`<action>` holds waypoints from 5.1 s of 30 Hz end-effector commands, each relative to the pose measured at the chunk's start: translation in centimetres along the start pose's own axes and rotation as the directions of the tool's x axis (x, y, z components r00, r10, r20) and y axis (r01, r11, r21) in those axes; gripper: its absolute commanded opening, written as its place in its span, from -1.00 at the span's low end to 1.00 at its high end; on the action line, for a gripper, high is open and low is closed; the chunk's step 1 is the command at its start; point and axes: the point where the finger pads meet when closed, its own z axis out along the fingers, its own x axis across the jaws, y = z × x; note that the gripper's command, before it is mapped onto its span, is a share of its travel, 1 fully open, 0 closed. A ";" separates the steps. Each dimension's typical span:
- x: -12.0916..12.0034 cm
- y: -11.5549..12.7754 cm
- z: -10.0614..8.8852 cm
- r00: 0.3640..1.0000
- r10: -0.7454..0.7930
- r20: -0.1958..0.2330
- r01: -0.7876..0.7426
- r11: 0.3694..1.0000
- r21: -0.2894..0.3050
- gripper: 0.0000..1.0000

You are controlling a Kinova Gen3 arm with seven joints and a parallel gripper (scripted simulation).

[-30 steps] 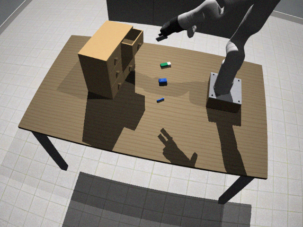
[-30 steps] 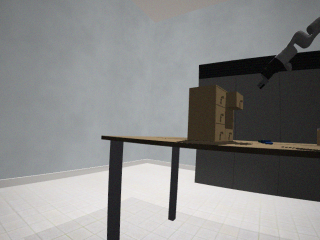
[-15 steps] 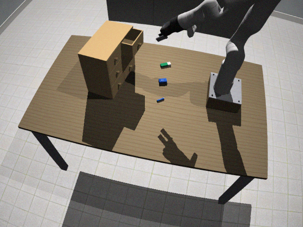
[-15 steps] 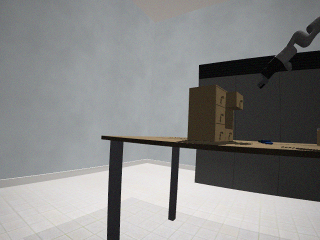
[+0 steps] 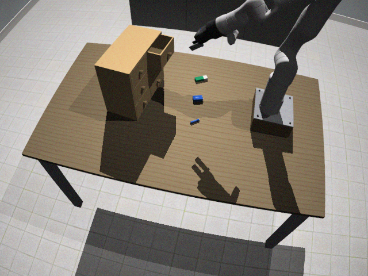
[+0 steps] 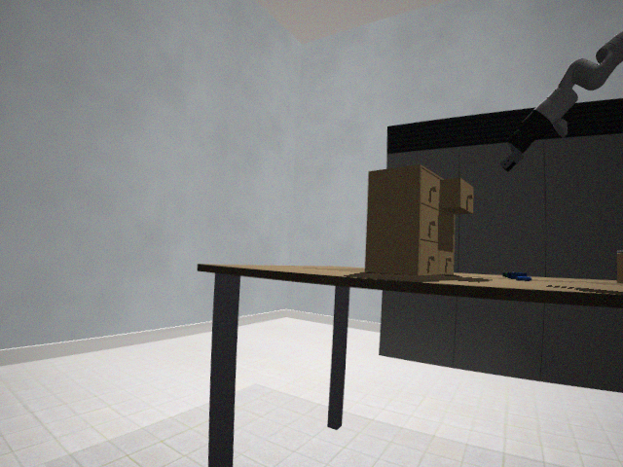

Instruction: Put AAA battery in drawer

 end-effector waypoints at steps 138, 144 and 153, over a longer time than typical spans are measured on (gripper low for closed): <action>-0.1 2.3 -11.3 1.000 0.001 0.002 -0.002 0.679 0.734 0.34; -0.1 2.4 -11.4 1.000 0.001 0.003 -0.003 0.676 0.737 0.34; -0.1 2.4 -11.4 1.000 0.001 0.004 -0.004 0.676 0.737 0.34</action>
